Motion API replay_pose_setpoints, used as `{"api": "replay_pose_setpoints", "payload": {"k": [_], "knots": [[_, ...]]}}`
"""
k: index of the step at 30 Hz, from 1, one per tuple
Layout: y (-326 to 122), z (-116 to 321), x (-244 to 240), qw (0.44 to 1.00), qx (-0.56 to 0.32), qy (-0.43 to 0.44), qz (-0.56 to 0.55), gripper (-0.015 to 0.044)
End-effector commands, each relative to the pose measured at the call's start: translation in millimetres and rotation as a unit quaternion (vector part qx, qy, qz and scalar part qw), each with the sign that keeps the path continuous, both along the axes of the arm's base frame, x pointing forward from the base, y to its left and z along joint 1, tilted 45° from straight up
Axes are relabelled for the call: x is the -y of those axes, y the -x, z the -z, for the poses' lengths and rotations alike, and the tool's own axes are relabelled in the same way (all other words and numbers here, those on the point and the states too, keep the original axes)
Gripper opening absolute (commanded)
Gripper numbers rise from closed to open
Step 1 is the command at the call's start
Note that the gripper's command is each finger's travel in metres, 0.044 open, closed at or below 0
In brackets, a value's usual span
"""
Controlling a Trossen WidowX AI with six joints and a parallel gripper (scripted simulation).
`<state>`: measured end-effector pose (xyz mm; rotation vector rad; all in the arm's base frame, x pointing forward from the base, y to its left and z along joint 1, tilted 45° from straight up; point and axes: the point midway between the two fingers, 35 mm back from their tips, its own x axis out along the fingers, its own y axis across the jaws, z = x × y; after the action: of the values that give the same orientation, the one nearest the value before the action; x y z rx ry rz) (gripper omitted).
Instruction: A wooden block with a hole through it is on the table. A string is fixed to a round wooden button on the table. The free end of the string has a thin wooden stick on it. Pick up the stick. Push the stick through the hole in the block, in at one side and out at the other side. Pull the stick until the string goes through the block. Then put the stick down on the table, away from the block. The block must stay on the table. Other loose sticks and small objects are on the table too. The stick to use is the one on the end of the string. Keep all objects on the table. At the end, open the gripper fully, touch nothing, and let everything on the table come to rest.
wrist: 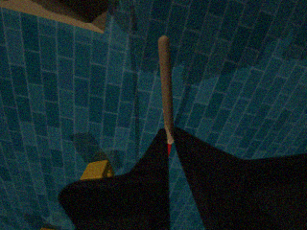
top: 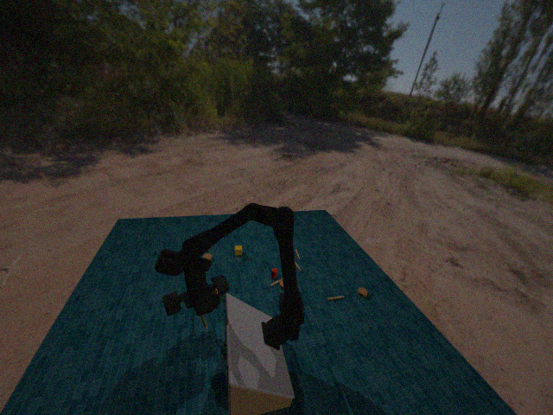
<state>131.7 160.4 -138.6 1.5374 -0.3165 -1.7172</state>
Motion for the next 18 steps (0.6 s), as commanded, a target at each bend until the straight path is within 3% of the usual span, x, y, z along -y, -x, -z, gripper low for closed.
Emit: {"api": "replay_pose_setpoints", "payload": {"k": [1, 18], "knots": [[0.0, 0.0, 0.0, 1.0, 0.0, 0.0, 0.0, 0.0], [-11.9, 5.0, -8.8, 0.966, 0.179, -0.015, 0.187, 0.0]]}}
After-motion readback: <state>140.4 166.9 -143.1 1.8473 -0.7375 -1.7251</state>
